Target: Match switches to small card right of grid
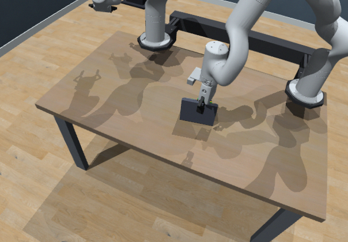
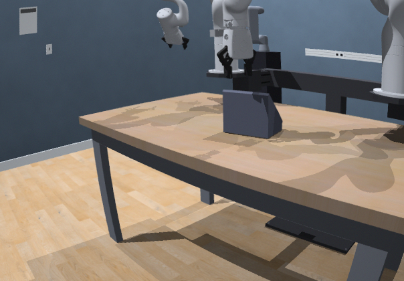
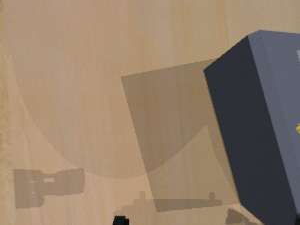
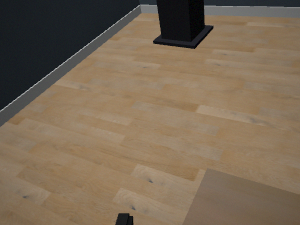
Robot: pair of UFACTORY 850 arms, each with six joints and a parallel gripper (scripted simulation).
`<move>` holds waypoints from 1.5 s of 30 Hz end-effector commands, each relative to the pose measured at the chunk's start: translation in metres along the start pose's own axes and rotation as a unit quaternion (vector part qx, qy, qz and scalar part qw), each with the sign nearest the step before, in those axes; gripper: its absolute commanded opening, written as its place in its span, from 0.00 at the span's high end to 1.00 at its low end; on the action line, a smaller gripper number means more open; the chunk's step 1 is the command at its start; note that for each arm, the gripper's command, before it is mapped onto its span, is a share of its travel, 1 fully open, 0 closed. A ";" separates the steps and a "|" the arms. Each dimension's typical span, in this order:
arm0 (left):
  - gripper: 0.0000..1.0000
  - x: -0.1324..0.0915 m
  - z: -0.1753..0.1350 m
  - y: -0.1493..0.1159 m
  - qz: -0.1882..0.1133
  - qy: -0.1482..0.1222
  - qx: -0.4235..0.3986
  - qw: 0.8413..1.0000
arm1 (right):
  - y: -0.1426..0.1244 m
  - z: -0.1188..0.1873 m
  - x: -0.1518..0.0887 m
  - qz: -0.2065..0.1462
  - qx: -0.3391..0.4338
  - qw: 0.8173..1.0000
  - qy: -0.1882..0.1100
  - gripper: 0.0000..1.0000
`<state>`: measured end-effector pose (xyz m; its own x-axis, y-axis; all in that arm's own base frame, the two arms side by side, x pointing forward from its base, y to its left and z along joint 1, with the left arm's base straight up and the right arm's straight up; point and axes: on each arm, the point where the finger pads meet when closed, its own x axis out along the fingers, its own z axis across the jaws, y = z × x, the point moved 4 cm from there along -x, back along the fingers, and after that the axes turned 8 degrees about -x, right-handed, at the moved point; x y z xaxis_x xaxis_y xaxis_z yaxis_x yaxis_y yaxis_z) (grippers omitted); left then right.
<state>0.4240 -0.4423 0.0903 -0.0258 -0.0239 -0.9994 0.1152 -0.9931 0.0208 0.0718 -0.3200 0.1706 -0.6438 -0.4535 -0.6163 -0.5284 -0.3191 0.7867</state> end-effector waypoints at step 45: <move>0.00 -0.001 0.000 0.001 0.001 0.001 0.000 1.000 | 0.009 -0.003 -0.001 0.002 0.065 0.998 -0.012 0.00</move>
<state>0.4240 -0.4423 0.0903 -0.0258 -0.0239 -0.9994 0.1152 -0.9931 0.0208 0.0700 -0.3235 0.1755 -0.6549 -0.4389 -0.6152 -0.5749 -0.2391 0.7825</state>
